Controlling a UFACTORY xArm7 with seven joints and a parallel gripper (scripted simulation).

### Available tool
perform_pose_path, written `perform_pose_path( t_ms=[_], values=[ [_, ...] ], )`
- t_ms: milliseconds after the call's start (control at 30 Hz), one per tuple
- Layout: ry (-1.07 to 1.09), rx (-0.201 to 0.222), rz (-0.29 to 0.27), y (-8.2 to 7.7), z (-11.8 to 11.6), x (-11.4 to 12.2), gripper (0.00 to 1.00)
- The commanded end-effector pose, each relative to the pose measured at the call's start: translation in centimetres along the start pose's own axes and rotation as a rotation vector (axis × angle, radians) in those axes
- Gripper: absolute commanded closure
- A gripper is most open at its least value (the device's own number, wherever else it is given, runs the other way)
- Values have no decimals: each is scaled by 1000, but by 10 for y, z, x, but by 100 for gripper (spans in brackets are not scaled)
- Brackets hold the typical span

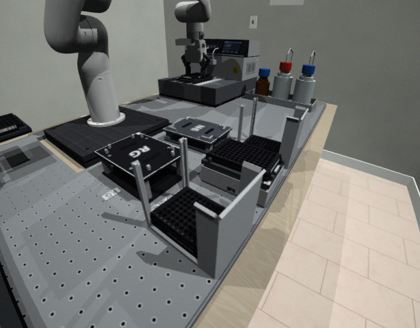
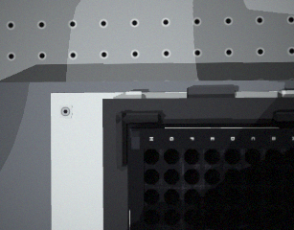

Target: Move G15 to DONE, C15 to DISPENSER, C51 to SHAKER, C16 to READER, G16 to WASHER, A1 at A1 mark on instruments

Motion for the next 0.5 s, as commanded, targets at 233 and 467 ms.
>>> perform_pose_path(
  t_ms=[233,467],
  values=[
    [0,0,-4,-4,0,1,0],
    [0,0,-4,-14,0,1,0]
  ],
)
Point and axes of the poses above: the point where the finger pads meet when closed, its own y axis out along the fingers, its own z axis across the jaws, x = y × z, the point moved 7 cm from there along -y, back along the fingers, and after that the axes turned 3 degrees about y, right-handed, at the moved point
